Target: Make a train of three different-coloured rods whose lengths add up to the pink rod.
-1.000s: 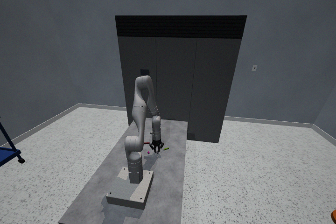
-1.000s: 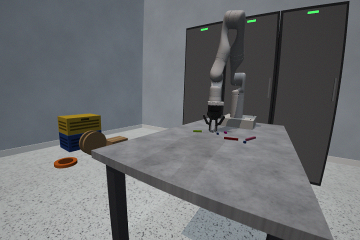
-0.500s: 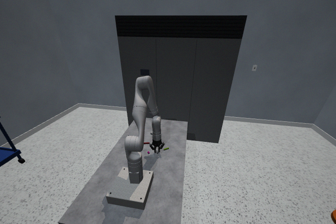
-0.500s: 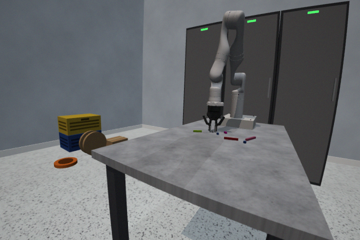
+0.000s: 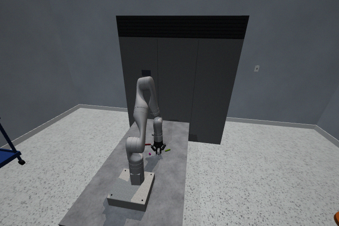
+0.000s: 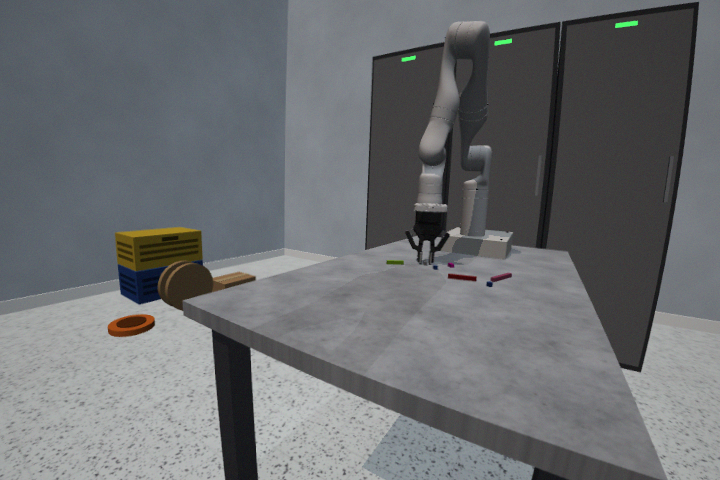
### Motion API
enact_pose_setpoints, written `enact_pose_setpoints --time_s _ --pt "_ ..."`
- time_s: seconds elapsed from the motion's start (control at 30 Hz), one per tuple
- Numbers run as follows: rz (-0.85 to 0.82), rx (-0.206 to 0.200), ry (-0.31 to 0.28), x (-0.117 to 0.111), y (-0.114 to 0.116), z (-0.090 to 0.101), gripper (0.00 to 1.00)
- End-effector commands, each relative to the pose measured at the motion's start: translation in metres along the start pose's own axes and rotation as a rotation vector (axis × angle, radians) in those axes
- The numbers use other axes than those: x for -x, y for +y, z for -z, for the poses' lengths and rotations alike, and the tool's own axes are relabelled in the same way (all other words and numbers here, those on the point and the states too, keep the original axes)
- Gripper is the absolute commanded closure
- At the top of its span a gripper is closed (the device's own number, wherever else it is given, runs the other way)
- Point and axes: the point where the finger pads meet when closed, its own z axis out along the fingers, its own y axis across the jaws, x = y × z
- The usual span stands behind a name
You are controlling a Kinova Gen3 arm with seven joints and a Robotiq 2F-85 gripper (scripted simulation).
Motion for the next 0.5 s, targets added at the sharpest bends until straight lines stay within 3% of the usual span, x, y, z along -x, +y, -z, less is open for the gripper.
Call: enact_pose_setpoints --time_s 0.0,0.3,0.33,0.47 --pt "0.0 0.001 0.001 -0.0004 0.0002 0.0004 0.76" --pt "0.0 0.001 0.001 -0.0004 0.0002 0.0004 0.76" --pt "0.0 0.001 0.001 -0.0004 0.0002 0.0004 0.95" --pt "0.0 0.001 0.001 -0.0004 0.0002 0.0004 0.95"
